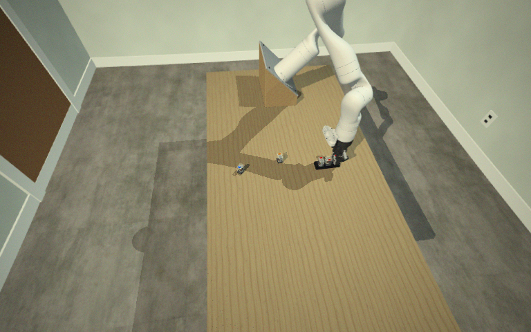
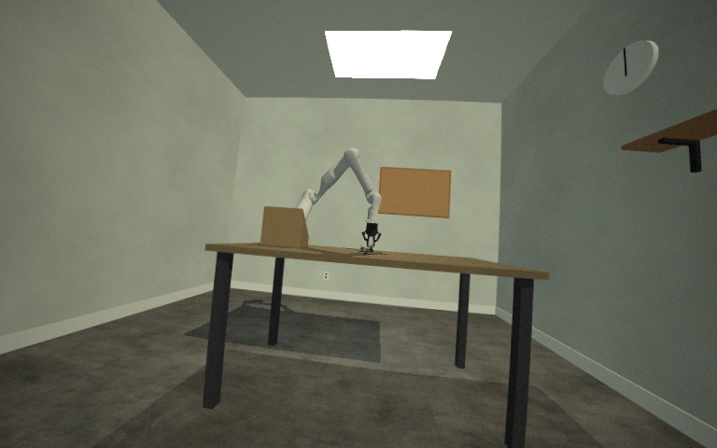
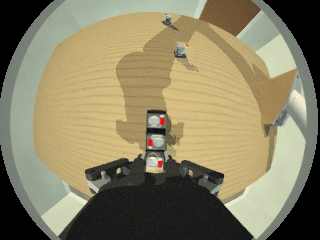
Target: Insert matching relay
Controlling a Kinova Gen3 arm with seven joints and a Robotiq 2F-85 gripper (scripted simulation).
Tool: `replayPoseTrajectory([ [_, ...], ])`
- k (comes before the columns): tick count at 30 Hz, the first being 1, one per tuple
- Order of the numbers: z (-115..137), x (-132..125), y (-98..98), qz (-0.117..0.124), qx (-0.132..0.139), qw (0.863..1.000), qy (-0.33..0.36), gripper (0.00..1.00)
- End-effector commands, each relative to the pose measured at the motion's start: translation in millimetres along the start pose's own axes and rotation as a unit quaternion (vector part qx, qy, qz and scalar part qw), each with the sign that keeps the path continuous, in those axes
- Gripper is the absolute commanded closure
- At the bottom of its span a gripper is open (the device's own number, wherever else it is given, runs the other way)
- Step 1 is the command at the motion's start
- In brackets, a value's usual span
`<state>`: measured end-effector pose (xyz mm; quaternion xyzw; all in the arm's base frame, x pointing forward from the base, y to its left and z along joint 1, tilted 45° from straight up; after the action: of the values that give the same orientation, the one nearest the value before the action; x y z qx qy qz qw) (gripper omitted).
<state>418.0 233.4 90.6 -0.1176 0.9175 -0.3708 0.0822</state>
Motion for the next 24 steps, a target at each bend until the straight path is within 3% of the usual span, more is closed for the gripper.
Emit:
replayPoseTrajectory([
  [1, 0.1, 0.1, 2.0, 0.002, 0.0, 1.0, 0.0, 1.0],
  [24, 0.1, 0.1, 4.2, 0.002, 0.0, 1.0, 0.0, 1.0],
])
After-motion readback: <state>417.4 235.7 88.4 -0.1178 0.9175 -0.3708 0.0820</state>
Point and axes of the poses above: the point where the finger pads meet when closed, its own y axis out along the fingers, its own x axis across the jaws, z = x × y, the point moved 7 cm from there along -y, back along the fingers, and after that the axes turned 4 degrees about -y, right-handed, at the moved point
